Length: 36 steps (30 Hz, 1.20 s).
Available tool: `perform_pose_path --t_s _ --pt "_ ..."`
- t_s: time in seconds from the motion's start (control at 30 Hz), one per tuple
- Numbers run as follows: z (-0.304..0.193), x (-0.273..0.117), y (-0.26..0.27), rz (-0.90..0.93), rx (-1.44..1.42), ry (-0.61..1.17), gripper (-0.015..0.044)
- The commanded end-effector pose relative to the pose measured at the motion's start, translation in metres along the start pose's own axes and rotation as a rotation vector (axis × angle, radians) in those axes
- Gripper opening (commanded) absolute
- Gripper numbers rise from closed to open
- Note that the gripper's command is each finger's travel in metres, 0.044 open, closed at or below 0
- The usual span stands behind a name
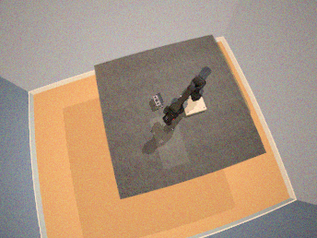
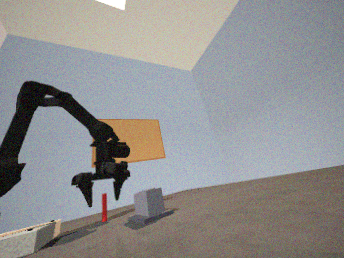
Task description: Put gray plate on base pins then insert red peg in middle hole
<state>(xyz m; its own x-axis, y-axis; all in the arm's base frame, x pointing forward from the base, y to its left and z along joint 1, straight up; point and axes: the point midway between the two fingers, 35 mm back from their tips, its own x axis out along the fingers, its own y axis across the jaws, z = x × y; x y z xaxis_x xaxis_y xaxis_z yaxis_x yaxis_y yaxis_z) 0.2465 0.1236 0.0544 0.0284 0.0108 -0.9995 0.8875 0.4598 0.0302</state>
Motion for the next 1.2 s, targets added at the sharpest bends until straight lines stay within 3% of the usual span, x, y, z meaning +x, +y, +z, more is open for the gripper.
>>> perform_pose_path --t_s 0.0,0.07,0.57,0.8,1.17 --pt "0.0 0.008 -0.001 -0.007 -0.003 0.003 0.044" --pt "0.0 0.009 -0.001 -0.007 -0.003 0.003 0.044" --pt "0.0 0.009 -0.001 -0.007 -0.003 0.003 0.0046" --pt "0.0 0.009 -0.001 -0.007 -0.003 0.003 0.0" --pt "0.0 -0.011 0.002 -0.006 -0.003 0.003 0.0"
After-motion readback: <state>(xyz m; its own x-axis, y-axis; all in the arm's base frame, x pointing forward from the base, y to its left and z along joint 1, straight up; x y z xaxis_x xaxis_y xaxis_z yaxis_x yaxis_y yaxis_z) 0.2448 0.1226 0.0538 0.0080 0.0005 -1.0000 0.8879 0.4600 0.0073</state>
